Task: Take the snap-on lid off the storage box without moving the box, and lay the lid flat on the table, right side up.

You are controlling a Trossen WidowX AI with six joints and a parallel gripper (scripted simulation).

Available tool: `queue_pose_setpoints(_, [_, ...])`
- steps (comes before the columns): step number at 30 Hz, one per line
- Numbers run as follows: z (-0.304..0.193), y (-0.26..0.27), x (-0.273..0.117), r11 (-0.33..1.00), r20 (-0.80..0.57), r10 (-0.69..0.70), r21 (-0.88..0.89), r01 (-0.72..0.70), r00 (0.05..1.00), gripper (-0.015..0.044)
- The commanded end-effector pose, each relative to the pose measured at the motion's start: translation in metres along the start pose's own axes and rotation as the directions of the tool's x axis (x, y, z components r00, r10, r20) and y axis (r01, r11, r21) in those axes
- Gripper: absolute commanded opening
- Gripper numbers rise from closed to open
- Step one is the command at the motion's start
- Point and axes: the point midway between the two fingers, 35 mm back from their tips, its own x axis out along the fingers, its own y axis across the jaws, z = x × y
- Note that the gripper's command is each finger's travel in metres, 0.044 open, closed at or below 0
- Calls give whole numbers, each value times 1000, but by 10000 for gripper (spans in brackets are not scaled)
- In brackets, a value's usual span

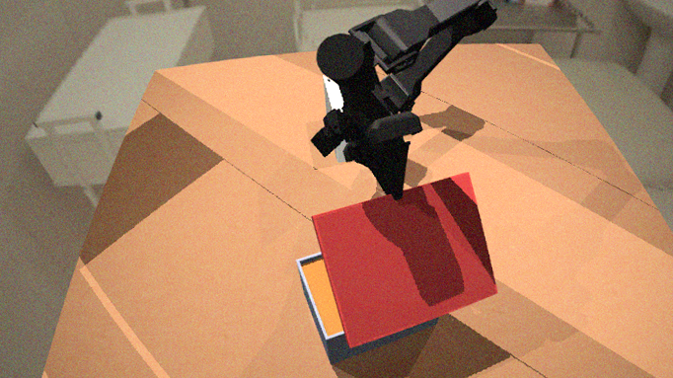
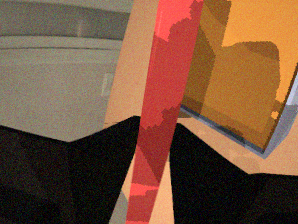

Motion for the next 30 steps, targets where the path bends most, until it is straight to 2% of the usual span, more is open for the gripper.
queue_pose_setpoints(1, [-7,1,-3,1000,6,6,-4,-6,1000,0])
queue_pose_setpoints(30, [-64,-3,-7,1000,4,5,1,-5,1000,0])
